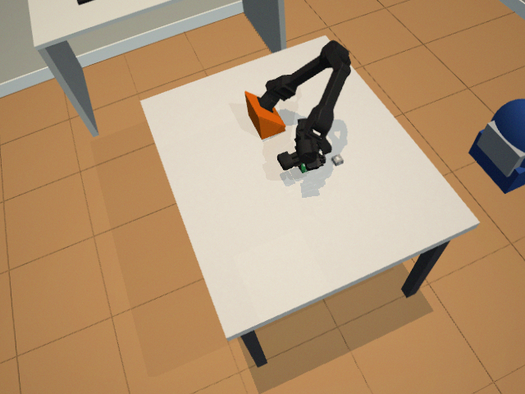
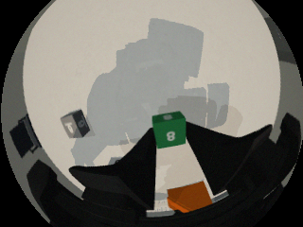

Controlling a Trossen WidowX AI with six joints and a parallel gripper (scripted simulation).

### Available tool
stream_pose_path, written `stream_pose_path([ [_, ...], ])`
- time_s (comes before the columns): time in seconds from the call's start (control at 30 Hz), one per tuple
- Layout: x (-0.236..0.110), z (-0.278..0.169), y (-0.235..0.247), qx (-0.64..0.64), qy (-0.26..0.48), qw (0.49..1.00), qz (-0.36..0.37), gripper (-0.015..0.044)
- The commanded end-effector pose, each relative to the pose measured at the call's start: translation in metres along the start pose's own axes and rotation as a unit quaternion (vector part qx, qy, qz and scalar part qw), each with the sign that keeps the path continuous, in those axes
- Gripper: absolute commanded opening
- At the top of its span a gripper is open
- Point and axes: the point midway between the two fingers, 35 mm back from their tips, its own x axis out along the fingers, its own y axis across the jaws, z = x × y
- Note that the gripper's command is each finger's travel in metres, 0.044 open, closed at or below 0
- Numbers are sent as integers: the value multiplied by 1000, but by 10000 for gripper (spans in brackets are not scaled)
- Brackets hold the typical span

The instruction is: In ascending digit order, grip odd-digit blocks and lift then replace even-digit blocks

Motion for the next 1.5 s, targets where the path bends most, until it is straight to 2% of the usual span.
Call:
stream_pose_path([
  [0.0, 3, -2, 1, 4, 2, 1000, 2, 120],
  [0.2, 3, -2, 1, 4, 2, 1000, 2, 120],
  [0.57, 3, -2, 1, 4, 2, 1000, 2, 400],
  [0.67, 0, -1, 0, 4, 2, 1000, 2, 400],
  [0.77, -31, -1, 0, 4, 2, 1000, 1, 400],
  [0.93, -35, -1, 3, 4, 2, 1000, 1, 400],
  [1.1, -70, -8, 72, 5, 2, 1000, 1, 400],
  [1.3, -110, -47, 162, 6, 3, 1000, 3, 400],
  [1.47, -115, -56, 174, 6, 4, 1000, 4, 400],
])
